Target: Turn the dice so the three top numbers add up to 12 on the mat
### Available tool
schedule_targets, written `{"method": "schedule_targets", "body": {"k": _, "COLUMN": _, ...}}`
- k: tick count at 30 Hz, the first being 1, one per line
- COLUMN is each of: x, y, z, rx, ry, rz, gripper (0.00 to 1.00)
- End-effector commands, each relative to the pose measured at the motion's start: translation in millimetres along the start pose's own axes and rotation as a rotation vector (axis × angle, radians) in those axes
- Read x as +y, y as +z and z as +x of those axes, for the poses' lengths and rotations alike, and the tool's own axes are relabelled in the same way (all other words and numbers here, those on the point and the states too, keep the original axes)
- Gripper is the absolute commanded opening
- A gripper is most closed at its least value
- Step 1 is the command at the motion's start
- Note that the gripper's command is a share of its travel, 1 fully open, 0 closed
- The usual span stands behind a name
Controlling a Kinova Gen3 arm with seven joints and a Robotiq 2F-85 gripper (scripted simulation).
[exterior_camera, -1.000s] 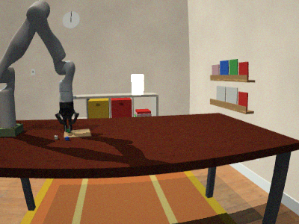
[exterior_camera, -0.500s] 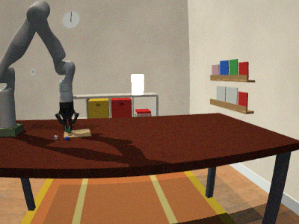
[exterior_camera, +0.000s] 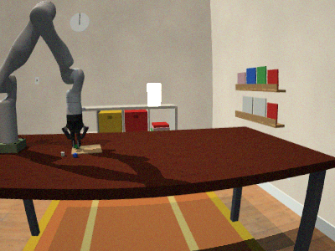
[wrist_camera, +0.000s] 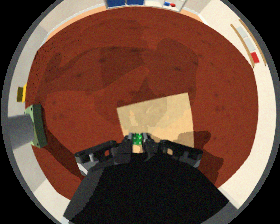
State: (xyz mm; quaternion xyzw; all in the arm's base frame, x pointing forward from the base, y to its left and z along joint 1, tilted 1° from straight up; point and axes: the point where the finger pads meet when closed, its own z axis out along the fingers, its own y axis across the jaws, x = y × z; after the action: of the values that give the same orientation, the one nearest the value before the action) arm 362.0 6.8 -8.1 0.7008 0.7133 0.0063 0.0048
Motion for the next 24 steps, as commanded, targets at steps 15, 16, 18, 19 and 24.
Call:
{"method": "schedule_targets", "body": {"k": 15, "x": 0.4, "y": 3.0, "z": 0.1, "rx": 0.000, "ry": 0.000, "rz": -0.001, "gripper": 0.11}}
{"method": "schedule_targets", "body": {"k": 16, "x": 0.4, "y": 3.1, "z": 0.1, "rx": 0.000, "ry": 0.000, "rz": -0.001, "gripper": 0.11}}
{"method": "schedule_targets", "body": {"k": 18, "x": 0.4, "y": 3.2, "z": 0.1, "rx": 0.000, "ry": 0.000, "rz": -0.001, "gripper": 0.11}}
{"method": "schedule_targets", "body": {"k": 19, "x": 0.4, "y": 3.2, "z": 0.1, "rx": 0.000, "ry": 0.000, "rz": -0.001, "gripper": 0.11}}
{"method": "schedule_targets", "body": {"k": 24, "x": 0.4, "y": 3.3, "z": 0.1, "rx": 0.000, "ry": 0.000, "rz": -0.001, "gripper": 0.11}}
